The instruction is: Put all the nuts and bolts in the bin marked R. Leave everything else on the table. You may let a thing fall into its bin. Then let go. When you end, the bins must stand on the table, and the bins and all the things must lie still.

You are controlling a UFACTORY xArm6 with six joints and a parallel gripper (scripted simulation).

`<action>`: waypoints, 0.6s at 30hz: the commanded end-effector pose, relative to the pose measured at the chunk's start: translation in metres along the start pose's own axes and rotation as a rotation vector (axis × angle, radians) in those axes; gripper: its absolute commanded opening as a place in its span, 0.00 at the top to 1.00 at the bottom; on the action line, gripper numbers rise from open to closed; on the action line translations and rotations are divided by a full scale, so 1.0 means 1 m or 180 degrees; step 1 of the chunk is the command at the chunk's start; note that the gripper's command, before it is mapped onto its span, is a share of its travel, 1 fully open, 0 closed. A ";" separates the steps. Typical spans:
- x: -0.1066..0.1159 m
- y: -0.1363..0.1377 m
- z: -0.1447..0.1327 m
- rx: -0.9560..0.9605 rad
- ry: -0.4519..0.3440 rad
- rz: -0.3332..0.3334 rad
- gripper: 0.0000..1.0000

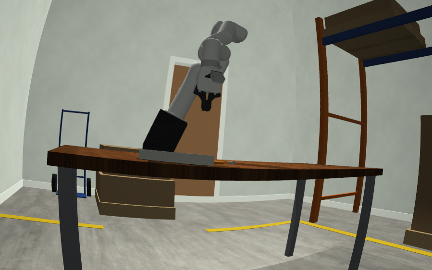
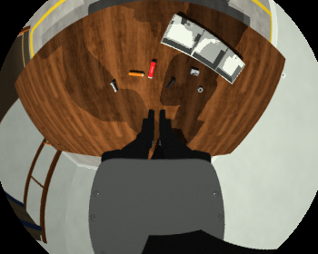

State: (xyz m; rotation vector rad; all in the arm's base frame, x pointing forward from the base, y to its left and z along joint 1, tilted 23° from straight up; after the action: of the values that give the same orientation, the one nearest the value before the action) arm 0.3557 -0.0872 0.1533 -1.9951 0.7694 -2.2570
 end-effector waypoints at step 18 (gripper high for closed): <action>-0.079 0.113 0.069 -0.1156 0.0003 -0.0003 0.93</action>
State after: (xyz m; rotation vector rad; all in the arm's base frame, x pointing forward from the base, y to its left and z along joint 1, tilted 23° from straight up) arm 0.3884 -0.1645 0.0616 -2.1363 1.2559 -2.2480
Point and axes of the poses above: the point where the finger pads meet when closed, its own x axis back along the fingers, its own y axis across the jaws, z = x × y, the point moved 9 cm from there along x, back along the fingers, and after that the axes turned 12 degrees about -x, right-handed, at the moved point
